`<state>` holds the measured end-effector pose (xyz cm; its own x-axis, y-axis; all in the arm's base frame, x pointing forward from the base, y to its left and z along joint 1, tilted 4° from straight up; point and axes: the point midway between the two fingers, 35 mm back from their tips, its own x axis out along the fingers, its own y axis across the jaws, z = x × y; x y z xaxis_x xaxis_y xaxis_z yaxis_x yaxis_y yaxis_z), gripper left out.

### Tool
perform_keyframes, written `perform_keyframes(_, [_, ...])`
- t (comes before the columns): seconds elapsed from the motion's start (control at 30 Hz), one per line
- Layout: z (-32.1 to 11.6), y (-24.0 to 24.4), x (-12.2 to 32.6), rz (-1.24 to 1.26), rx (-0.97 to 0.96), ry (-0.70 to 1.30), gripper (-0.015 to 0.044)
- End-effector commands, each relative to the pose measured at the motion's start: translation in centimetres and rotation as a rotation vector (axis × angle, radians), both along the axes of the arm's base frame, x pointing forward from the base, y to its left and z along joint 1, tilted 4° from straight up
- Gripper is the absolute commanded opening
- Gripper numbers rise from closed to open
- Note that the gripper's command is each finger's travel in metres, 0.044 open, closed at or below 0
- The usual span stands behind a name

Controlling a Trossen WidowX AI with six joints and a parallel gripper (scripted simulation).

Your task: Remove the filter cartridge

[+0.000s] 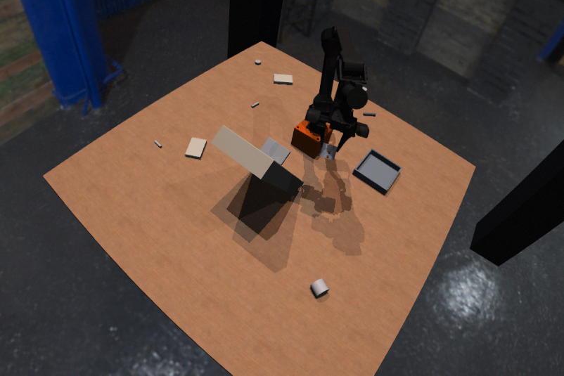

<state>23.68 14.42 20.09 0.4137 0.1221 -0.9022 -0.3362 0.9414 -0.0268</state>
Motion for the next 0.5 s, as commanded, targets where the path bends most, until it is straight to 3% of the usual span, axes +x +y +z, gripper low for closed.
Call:
perform_keyframes(0.0, [-0.1,2.3,-1.5,0.143,0.017,-0.006,0.0000])
perform_keyframes(0.47, [-1.2,8.1,-7.4,0.563,0.044,0.006,0.0000])
